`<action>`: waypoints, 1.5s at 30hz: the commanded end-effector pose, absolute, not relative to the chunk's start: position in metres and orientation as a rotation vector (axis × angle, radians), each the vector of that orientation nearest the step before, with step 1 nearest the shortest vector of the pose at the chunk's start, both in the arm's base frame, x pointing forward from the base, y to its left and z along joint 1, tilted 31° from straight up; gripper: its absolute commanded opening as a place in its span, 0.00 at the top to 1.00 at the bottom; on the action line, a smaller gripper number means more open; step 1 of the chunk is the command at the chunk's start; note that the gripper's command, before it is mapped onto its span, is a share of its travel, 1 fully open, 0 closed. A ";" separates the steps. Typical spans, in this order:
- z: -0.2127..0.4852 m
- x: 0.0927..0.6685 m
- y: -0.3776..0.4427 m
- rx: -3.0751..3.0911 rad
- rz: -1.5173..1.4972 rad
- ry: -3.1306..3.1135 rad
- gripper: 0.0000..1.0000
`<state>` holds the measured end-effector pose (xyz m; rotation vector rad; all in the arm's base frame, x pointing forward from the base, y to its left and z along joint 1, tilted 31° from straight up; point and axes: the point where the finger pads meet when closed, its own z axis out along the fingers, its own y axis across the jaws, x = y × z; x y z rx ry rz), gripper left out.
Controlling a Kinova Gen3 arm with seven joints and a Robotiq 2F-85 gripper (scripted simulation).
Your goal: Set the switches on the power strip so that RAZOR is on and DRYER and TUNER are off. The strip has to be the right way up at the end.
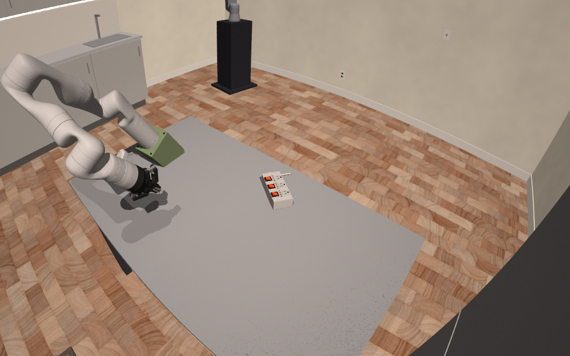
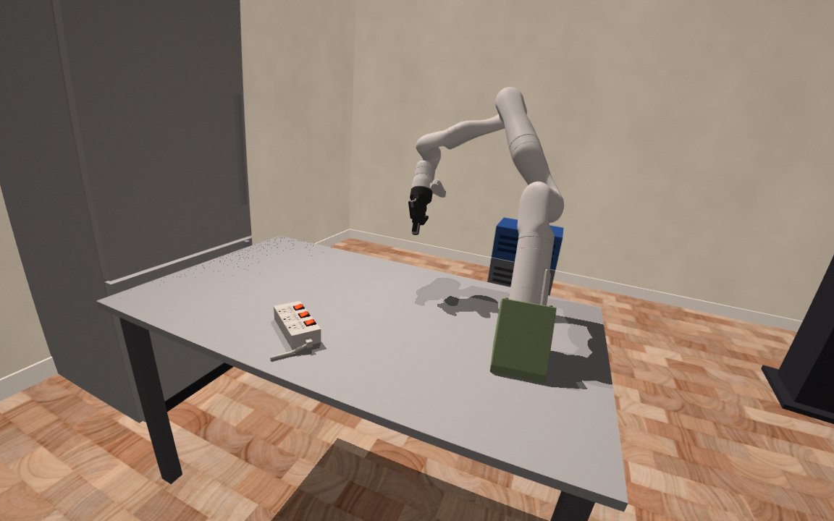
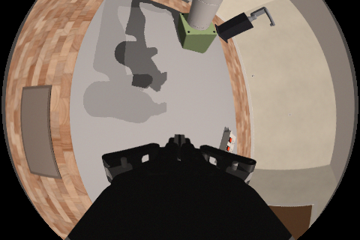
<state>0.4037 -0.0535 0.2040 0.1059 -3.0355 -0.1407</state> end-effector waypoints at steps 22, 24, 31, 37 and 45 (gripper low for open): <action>0.203 0.416 -0.040 0.087 -0.098 -3.060 1.00; 0.202 0.422 -0.034 0.072 -0.079 -3.072 1.00; 0.201 0.428 -0.027 0.057 -0.061 -3.085 1.00; 0.201 0.428 -0.027 0.057 -0.061 -3.085 1.00; 0.201 0.433 -0.021 0.043 -0.043 -3.099 1.00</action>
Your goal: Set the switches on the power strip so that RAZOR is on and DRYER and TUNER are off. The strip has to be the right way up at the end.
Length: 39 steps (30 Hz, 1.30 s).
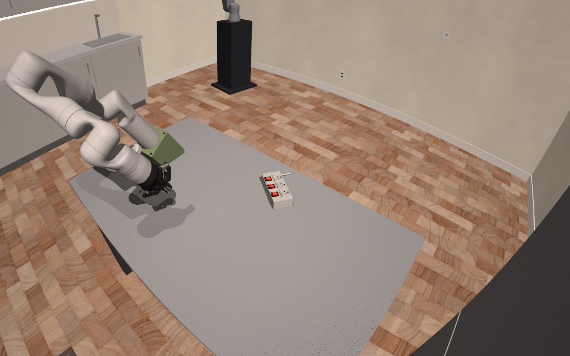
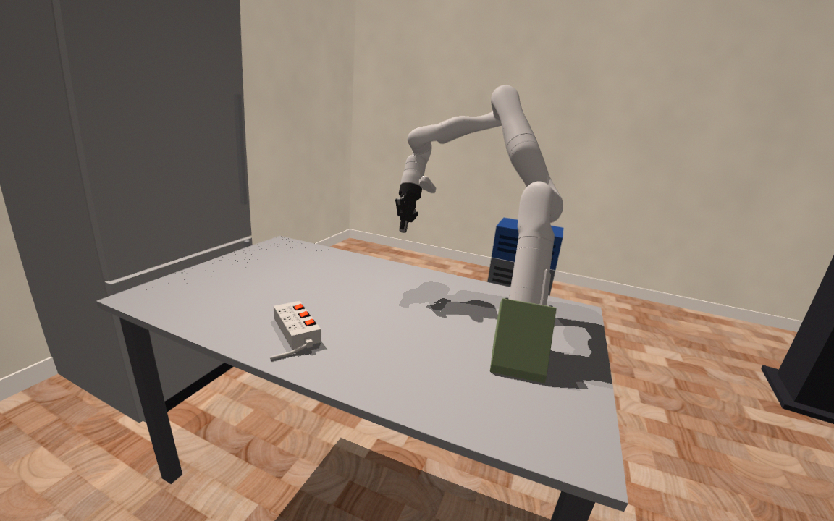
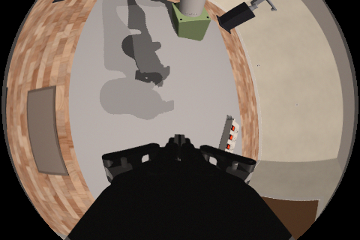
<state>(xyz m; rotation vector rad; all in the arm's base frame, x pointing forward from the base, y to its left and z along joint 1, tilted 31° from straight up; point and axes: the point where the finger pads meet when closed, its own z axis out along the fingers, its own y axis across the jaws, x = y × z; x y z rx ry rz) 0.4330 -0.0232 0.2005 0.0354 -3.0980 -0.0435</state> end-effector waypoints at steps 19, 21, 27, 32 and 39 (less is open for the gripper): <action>0.200 0.450 0.000 -0.001 0.000 -3.141 1.00; 0.200 0.450 0.000 -0.001 0.000 -3.141 1.00; 0.200 0.450 0.000 -0.001 0.000 -3.141 1.00; 0.196 0.453 0.003 -0.048 0.009 -3.133 1.00; 0.191 0.456 0.006 -0.094 0.018 -3.125 1.00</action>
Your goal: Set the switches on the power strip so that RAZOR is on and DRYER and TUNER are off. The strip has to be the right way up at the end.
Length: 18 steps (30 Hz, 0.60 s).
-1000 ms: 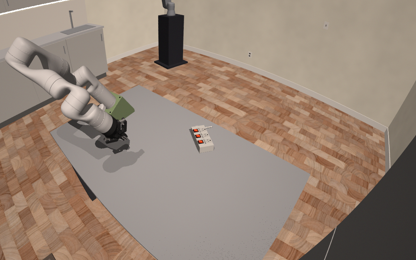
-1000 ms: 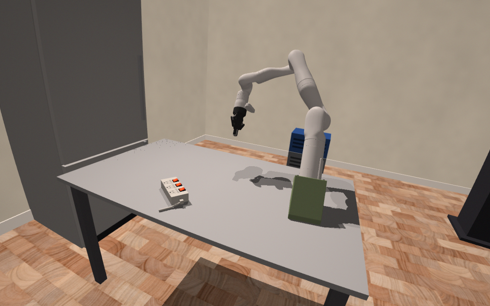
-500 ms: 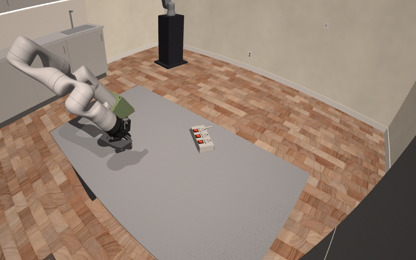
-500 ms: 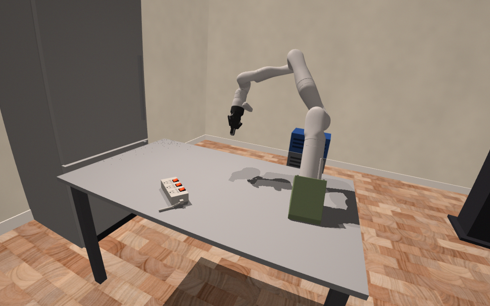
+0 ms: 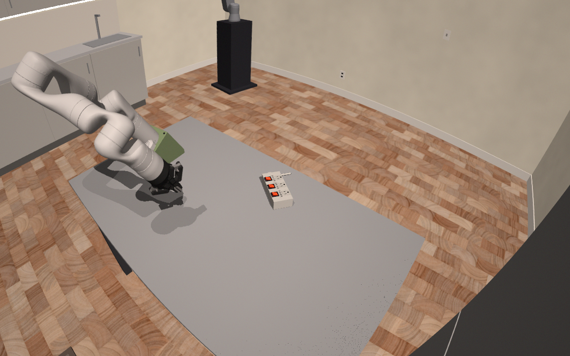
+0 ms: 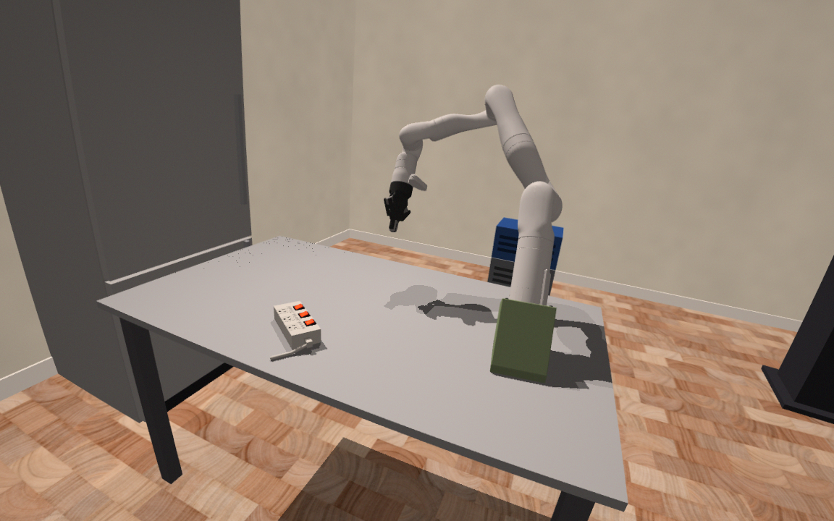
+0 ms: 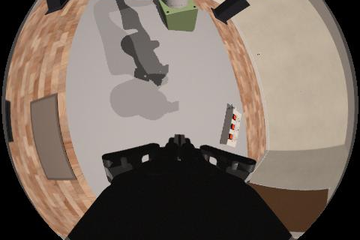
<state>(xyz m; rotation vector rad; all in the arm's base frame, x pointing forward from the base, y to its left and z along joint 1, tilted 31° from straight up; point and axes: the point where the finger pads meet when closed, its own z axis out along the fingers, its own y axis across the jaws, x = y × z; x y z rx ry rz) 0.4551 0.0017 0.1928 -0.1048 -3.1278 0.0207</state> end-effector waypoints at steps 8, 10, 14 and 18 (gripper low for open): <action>0.187 0.458 0.008 -0.140 0.029 -3.116 1.00; 0.187 0.458 0.008 -0.140 0.029 -3.116 1.00; 0.182 0.461 0.011 -0.185 0.040 -3.107 1.00; 0.182 0.461 0.011 -0.185 0.040 -3.107 1.00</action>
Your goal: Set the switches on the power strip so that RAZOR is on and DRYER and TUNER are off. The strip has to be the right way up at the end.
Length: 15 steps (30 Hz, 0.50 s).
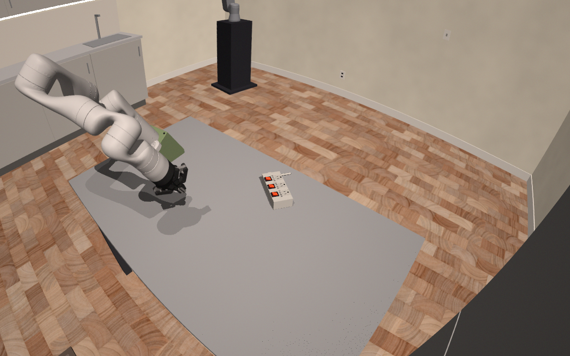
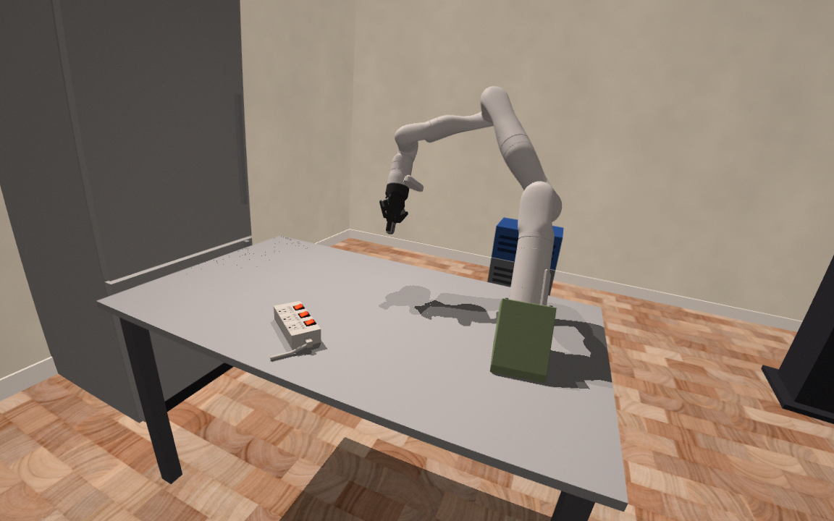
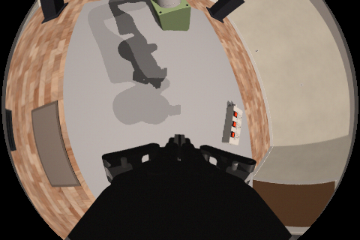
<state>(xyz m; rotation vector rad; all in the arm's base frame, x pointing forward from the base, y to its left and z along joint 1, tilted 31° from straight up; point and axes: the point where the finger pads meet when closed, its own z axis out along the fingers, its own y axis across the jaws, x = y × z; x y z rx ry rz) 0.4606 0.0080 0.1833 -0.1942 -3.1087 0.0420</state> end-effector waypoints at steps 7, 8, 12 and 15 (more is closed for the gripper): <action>0.178 0.463 0.014 -0.230 0.052 -3.098 1.00; 0.178 0.463 0.014 -0.230 0.052 -3.098 1.00; 0.178 0.463 0.014 -0.230 0.052 -3.098 1.00; 0.173 0.466 0.017 -0.274 0.065 -3.088 1.00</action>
